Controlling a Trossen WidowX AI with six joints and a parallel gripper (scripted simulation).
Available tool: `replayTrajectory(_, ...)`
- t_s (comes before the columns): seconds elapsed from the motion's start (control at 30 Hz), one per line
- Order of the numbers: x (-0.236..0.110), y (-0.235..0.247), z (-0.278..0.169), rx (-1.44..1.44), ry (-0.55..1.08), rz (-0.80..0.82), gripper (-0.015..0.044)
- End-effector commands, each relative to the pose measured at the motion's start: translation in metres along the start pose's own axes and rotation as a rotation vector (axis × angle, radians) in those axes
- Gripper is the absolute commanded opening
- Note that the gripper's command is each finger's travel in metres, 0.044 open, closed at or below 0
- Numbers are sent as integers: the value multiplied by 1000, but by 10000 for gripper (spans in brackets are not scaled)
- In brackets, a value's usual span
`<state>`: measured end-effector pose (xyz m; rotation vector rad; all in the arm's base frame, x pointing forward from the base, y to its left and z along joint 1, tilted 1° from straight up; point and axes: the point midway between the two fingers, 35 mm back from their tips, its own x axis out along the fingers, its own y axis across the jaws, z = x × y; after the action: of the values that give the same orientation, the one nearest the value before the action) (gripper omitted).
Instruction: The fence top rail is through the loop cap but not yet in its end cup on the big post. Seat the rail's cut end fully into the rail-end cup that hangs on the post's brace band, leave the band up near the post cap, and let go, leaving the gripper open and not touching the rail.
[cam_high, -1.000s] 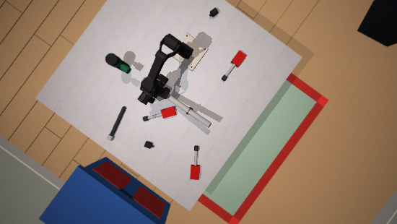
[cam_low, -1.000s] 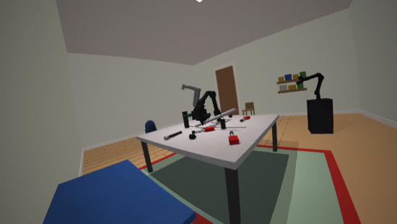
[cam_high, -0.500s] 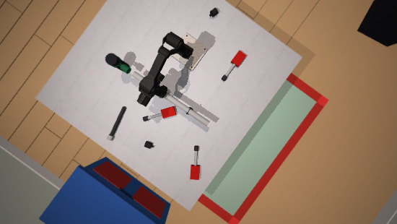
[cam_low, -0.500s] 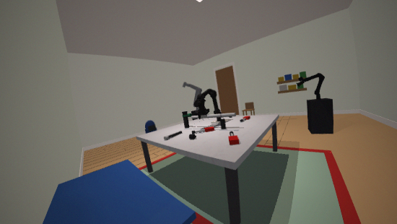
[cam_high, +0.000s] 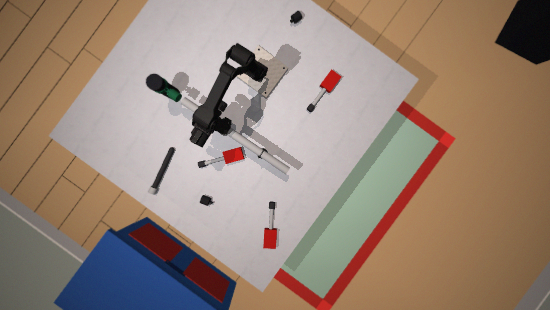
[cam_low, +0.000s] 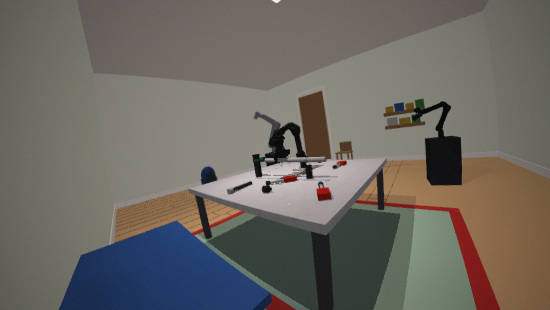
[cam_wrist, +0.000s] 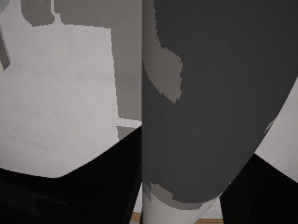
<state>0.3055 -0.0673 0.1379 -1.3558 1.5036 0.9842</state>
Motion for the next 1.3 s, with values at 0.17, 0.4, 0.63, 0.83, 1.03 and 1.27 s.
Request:
replayTrajectory(0.17,-6,-2,-4,6,14,-20,0)
replayTrajectory(0.4,-2,-1,-1,2,4,-5,0)
replayTrajectory(0.63,0,0,0,0,0,0,0)
replayTrajectory(0.83,-1,0,-1,0,0,0,0)
replayTrajectory(1.03,-3,-1,-2,0,1,0,0)
replayTrajectory(1.27,-5,-2,-3,0,1,0,0)
